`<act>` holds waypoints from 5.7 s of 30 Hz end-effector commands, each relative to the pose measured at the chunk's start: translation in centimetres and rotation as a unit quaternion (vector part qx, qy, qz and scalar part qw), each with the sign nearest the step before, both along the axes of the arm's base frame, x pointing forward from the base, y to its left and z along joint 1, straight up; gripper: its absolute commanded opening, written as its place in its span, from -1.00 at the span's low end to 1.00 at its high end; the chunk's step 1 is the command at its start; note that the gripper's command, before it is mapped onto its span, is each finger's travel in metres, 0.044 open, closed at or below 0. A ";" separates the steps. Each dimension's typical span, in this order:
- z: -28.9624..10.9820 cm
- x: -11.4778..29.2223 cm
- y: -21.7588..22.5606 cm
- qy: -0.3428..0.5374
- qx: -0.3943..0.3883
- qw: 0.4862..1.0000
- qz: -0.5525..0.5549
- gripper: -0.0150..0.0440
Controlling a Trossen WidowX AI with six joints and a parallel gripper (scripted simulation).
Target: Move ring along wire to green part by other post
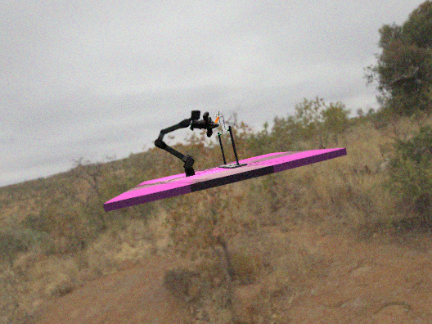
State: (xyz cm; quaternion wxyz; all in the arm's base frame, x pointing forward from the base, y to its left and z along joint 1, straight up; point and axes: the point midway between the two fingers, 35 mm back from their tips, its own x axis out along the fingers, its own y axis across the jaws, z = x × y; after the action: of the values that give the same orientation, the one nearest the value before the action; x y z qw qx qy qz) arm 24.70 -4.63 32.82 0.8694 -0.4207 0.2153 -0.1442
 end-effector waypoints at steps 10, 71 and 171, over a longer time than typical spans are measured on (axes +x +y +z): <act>0.8 -0.1 -0.5 -0.009 -0.097 0.995 -0.001 -1.00; 3.8 -0.1 -1.1 -0.033 -0.488 0.872 -0.003 -1.00; -18.2 0.3 12.6 -0.017 0.397 0.917 0.027 -1.00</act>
State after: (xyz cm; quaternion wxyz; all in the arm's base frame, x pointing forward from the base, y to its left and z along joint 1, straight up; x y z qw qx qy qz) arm 25.01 7.25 14.51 0.9710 -0.0625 0.2286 -0.0322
